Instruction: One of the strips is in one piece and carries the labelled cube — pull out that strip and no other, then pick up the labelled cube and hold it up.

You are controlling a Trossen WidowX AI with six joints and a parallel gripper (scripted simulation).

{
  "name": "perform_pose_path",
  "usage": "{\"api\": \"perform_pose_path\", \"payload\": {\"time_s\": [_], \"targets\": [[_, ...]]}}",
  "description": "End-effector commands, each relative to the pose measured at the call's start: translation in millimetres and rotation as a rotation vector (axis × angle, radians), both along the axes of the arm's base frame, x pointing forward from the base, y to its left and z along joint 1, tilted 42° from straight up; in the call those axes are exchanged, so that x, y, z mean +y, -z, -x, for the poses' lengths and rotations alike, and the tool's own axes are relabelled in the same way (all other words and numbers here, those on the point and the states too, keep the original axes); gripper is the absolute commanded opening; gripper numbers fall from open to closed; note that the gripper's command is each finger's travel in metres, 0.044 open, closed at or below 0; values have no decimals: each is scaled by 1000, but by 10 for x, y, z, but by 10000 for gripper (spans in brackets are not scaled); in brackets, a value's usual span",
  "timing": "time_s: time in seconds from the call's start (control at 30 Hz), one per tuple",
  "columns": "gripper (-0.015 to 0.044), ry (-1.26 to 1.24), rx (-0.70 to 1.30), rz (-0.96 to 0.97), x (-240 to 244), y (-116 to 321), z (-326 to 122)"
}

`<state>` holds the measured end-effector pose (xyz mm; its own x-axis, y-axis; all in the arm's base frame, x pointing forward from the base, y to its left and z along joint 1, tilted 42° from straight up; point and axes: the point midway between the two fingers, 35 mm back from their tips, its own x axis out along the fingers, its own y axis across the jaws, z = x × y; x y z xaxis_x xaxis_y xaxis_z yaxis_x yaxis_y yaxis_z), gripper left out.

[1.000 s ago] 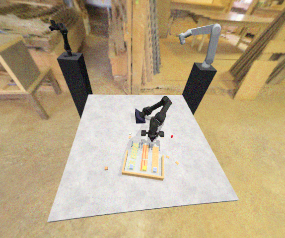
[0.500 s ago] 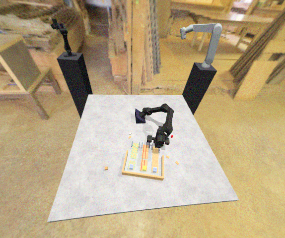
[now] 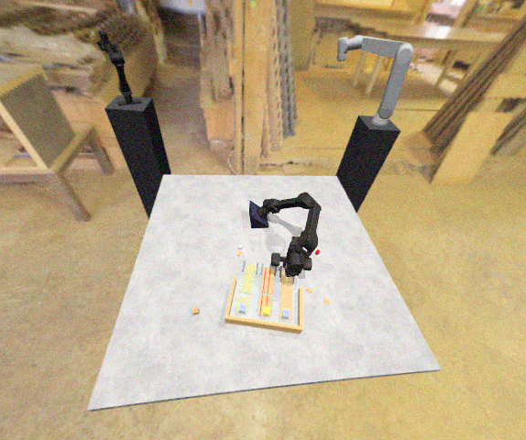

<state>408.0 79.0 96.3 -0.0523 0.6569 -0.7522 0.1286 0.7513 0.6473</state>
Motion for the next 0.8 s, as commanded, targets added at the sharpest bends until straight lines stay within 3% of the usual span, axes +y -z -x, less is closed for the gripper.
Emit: {"api": "perform_pose_path", "payload": {"time_s": [0.0, 0.77], "targets": [[0, 2, 4, 0, 44, 55, 6], [0, 2, 4, -3, 309, 319, 33]]}}
